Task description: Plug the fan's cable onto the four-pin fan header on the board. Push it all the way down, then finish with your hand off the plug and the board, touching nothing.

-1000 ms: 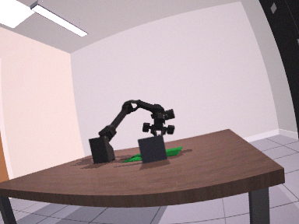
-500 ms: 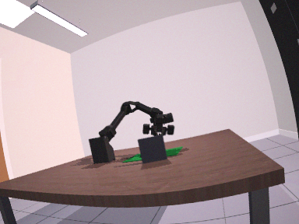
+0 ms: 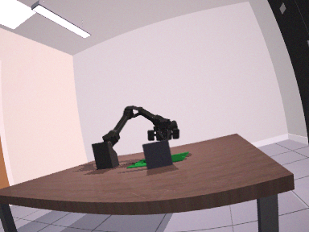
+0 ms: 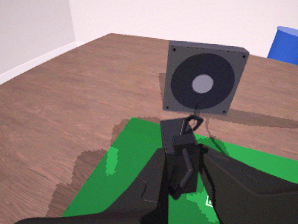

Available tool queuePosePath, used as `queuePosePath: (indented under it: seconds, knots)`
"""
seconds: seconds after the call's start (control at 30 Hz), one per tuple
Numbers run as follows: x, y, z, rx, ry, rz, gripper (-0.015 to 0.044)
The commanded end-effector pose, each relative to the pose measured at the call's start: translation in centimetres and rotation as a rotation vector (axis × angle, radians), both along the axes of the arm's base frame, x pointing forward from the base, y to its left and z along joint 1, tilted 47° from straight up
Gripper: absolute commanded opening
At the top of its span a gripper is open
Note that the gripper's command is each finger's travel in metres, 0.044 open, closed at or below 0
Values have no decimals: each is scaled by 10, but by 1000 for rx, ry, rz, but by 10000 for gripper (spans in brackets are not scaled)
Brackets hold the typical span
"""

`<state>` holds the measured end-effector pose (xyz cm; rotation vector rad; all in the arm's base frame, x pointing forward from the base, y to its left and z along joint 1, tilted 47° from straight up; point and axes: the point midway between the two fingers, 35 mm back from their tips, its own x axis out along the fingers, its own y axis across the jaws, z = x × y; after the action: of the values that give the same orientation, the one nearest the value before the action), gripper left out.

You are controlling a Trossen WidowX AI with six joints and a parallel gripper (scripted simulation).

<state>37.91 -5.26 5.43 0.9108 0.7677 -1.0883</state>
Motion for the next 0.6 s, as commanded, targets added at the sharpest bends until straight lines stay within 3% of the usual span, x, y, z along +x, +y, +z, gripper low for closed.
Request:
queuePosePath:
  seconds: [0.0, 0.57]
  knots:
    - [-1, 1, 6, -47, -52, -32, 0]
    - [-4, 5, 20, -142, -178, -92, 0]
